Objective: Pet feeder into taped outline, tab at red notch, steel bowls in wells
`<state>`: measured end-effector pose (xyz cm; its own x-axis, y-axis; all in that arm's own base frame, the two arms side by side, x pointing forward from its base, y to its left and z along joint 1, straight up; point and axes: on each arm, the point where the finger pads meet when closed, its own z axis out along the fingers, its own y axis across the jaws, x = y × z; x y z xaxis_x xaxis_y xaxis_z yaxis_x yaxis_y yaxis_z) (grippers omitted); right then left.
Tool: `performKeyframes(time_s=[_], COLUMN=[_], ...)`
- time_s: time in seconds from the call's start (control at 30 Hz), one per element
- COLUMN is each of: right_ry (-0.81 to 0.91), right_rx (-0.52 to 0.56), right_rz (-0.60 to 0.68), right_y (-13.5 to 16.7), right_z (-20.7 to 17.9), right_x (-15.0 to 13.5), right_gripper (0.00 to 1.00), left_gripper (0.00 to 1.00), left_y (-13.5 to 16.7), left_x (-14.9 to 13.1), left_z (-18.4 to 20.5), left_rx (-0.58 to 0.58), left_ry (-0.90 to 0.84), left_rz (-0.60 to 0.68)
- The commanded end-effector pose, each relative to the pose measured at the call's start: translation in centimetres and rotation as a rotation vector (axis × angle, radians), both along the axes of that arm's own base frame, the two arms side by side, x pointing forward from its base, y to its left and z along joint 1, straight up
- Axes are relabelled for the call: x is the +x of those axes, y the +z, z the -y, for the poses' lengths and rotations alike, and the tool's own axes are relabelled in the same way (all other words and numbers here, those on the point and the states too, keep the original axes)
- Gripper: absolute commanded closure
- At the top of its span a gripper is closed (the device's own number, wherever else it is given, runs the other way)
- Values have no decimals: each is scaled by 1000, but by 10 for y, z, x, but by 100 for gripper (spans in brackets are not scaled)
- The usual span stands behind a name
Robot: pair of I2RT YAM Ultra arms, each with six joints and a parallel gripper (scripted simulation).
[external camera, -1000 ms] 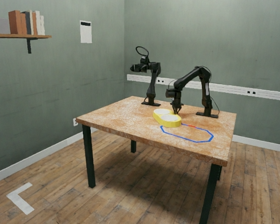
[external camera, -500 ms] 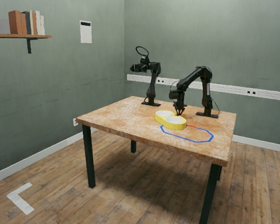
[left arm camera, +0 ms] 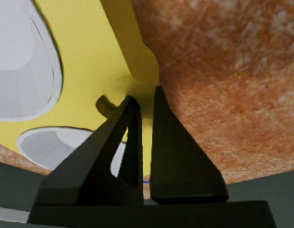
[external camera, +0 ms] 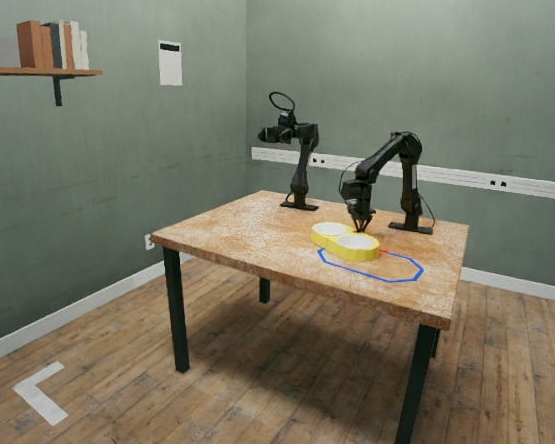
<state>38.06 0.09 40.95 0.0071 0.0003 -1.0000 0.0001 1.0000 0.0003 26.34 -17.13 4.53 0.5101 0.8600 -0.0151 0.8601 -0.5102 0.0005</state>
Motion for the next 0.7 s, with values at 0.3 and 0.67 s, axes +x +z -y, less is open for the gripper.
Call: performKeyframes(time_s=[0.3,0.67], right_ry=[6,6], right_rx=[-7,-7], right_rz=[47,47], right_y=[20,20], right_z=[-3,-3], right_x=[-1,-1], right_gripper=[0,0], left_gripper=[84,84], left_y=[4,4], left_x=[24,37], left_z=[-23,-40], left_rx=[10,10], left_ry=[124,190], left_rz=[6,7])
